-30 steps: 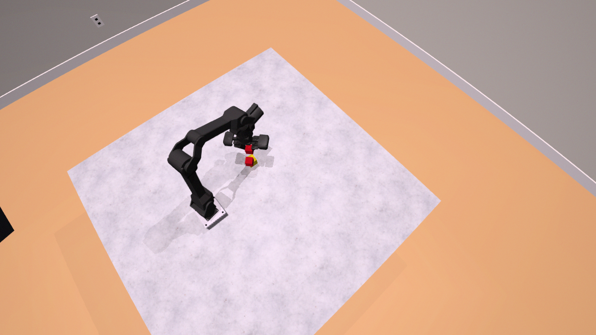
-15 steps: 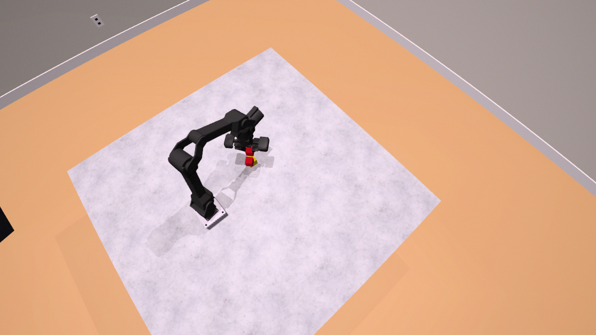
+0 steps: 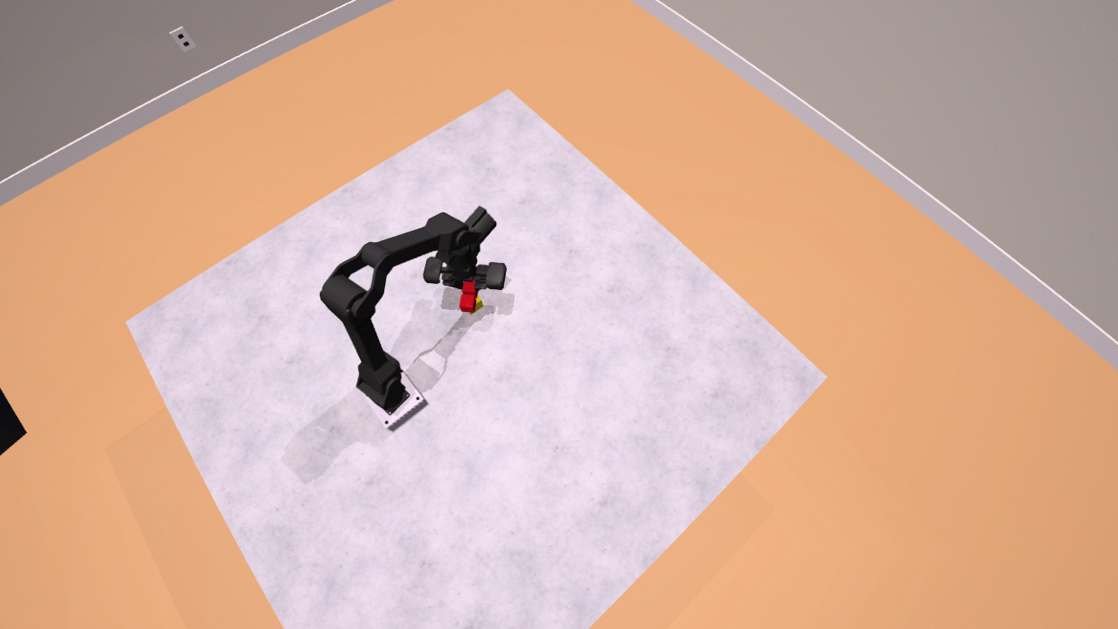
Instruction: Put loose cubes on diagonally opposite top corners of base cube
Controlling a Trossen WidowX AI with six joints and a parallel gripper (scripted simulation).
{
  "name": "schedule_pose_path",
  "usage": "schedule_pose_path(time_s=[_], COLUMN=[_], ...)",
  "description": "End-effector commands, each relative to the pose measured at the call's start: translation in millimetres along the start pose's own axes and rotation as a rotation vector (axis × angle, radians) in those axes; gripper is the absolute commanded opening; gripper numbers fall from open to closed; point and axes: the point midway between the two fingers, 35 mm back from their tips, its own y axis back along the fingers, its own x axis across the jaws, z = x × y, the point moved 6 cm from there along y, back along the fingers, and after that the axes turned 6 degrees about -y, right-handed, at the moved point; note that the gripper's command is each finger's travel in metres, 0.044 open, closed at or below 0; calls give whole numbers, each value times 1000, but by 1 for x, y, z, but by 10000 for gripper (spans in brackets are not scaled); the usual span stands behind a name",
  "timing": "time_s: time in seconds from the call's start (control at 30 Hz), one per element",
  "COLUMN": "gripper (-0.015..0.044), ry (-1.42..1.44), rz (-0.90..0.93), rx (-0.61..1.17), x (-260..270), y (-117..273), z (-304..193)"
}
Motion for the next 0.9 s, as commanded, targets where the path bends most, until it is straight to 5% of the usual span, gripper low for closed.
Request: schedule_pose_path(time_s=[0.0,0.57,0.7,0.87], gripper=[105,105,205,205], ry=[-3,-6,-6,-6], rz=[1,1,1,1], rx=[-2,-2,-2,-2], x=[0,0,0,0], y=[-1,-2,-2,-2], z=[0,0,0,0])
